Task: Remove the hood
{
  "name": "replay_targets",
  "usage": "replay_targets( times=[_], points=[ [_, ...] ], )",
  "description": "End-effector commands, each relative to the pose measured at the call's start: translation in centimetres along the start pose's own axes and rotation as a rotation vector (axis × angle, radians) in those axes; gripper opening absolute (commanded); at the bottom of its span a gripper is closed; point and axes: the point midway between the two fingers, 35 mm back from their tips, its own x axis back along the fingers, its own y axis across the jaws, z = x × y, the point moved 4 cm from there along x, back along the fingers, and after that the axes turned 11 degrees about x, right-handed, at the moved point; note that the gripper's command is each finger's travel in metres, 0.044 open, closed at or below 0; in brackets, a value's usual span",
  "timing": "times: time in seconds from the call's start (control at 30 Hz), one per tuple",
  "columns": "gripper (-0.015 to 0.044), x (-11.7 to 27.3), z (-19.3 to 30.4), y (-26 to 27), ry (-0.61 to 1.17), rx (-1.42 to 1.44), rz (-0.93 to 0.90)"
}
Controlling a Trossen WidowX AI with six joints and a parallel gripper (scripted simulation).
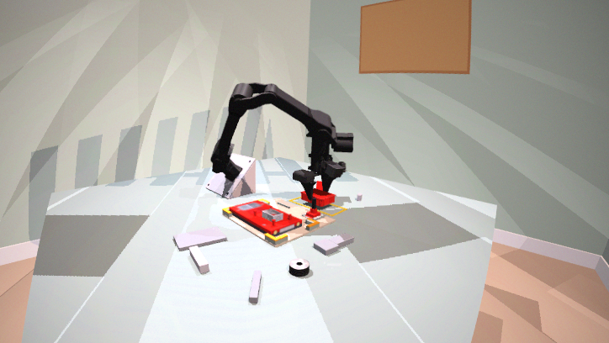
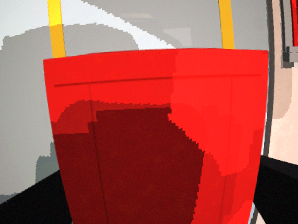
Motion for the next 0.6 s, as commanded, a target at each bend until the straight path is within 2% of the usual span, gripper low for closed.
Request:
replay_targets(
  times=[0.0, 0.57],
  points=[
    [0.0000, -0.23, 0.02, -0.03, -0.002, 0.005, 0.004],
    [0.0000, -1.07, 0.02, -0.05, -0.002, 0.005, 0.004]
  ],
)
